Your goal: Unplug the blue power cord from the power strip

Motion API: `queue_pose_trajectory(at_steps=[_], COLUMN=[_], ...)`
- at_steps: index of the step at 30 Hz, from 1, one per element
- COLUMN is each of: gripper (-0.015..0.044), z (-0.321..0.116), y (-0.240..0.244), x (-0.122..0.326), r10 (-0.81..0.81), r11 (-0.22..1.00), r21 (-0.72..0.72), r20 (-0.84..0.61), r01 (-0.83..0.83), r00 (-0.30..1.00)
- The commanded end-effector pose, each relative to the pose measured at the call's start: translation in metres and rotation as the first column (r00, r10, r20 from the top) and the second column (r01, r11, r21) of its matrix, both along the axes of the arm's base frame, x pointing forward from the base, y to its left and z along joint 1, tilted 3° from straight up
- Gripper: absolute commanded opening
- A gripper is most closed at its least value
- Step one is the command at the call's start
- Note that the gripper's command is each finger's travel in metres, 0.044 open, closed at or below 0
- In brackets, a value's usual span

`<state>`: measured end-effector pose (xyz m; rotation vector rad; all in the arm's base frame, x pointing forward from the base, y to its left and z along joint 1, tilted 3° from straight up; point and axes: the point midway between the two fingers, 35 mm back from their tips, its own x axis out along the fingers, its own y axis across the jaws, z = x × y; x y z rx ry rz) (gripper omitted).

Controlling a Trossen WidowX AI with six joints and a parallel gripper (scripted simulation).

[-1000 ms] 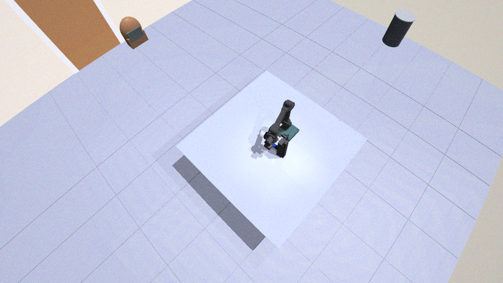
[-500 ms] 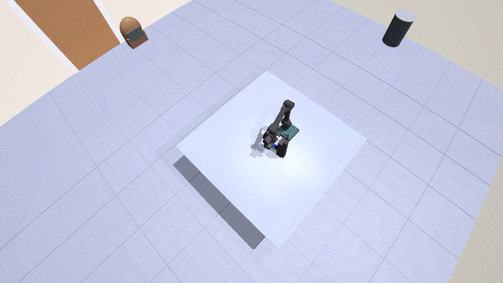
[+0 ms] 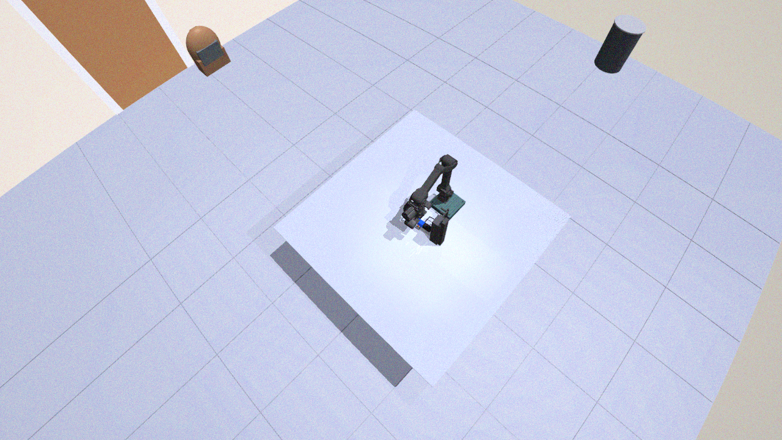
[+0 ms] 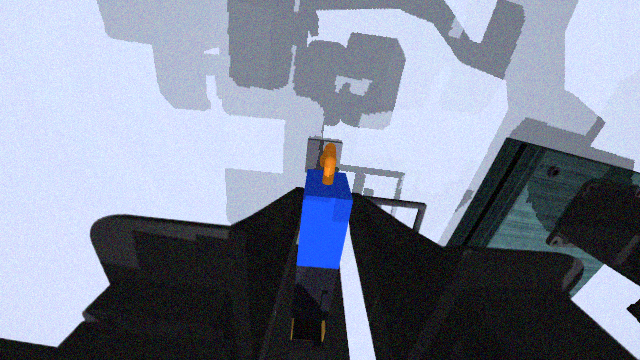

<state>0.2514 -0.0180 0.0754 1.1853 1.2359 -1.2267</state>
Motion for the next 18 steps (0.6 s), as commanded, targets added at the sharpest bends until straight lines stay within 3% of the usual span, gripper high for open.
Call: queue_pose_trajectory(at_steps=[1, 16, 18], gripper=[0.0026, 0.0420, 0.0440], z=[0.001, 0.002, 0.006], y=[-0.006, -0.011, -0.027], x=[0.001, 0.001, 0.002], r10=[0.001, -0.001, -0.001], r11=[1.000, 1.000, 1.000], r21=[-0.012, -0.011, -0.013], r20=[0.004, 0.003, 0.003], r01=[-0.001, 0.001, 0.001], r00=[1.000, 1.000, 1.000])
